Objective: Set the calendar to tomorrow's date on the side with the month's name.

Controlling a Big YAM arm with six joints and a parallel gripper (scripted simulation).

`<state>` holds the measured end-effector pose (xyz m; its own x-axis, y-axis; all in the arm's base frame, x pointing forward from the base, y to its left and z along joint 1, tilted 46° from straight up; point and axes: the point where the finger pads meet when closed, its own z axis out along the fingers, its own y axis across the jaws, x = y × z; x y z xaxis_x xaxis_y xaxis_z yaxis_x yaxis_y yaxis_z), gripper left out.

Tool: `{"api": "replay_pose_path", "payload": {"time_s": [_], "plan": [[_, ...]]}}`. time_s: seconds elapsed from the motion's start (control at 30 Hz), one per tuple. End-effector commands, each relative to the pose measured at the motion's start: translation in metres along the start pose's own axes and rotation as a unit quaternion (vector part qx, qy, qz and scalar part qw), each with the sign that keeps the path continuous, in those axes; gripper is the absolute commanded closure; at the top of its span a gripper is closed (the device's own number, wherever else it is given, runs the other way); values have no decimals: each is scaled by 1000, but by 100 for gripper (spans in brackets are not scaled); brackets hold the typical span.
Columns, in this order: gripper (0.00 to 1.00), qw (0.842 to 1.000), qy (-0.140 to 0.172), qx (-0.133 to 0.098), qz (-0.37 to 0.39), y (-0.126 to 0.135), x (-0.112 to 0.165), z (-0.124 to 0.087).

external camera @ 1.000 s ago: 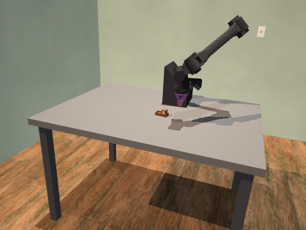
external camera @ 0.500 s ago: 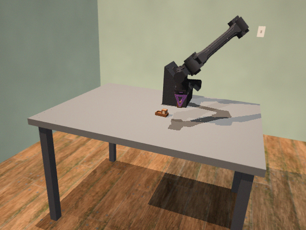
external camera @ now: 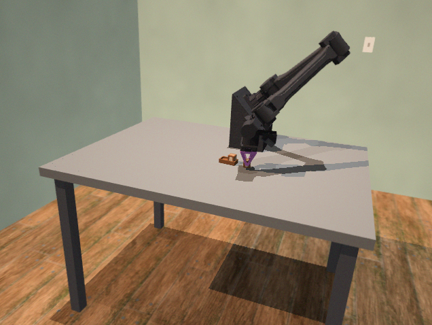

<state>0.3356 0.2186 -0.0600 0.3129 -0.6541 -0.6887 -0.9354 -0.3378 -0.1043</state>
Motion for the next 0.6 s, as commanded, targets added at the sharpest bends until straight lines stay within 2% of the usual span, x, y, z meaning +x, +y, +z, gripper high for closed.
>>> {"api": "replay_pose_path", "payload": {"time_s": [0.0, 0.23, 0.3, 0.37, 0.57], "plan": [[74, 999, -9, 30, -18, -23, -23, -9], [74, 999, -10, 30, -18, -23, -23, 10], [74, 999, -10, 40, -28, -30, -31, 4], [74, 999, -9, 45, -21, -31, -25, 0], [74, 999, -9, 42, -17, -29, -23, 1]]}}
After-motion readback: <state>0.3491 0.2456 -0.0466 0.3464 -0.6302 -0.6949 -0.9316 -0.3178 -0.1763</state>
